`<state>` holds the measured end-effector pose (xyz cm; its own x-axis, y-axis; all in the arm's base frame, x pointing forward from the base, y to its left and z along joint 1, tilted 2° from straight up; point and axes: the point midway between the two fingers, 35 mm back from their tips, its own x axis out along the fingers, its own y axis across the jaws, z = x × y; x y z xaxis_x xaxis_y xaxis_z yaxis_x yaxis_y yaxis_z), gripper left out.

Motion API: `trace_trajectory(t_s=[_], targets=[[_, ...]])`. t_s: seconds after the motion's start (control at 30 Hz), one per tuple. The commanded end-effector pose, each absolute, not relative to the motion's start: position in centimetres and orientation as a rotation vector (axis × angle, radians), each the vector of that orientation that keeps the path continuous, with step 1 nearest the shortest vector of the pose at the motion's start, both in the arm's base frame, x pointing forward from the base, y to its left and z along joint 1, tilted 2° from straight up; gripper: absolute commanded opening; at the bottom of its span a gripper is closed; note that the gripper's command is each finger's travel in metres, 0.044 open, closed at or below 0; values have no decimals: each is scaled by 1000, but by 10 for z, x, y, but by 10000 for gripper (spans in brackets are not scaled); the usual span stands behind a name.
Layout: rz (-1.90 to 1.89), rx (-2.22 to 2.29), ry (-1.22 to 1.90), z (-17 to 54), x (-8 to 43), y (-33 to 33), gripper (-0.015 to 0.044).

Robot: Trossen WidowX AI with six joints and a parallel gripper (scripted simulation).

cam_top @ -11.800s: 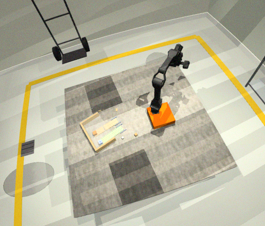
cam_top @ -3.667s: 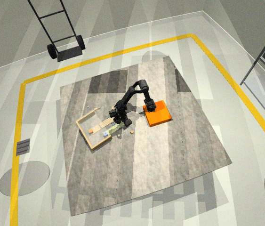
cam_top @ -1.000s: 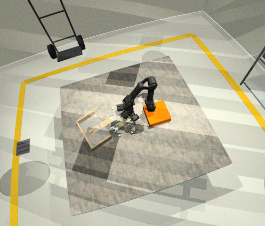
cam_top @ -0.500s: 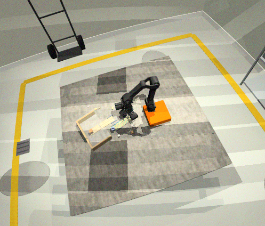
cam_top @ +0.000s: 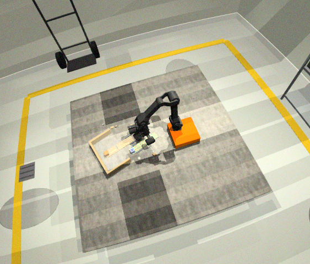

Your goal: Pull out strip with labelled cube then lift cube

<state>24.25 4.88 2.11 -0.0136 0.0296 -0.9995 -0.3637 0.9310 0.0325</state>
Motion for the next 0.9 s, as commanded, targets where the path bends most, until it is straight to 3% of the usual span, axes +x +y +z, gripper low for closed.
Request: trace_trajectory(t_s=[0.0, 0.87], targets=[[314, -263, 1551, 24, 256, 56, 440], [316, -261, 1545, 36, 336, 99, 440]])
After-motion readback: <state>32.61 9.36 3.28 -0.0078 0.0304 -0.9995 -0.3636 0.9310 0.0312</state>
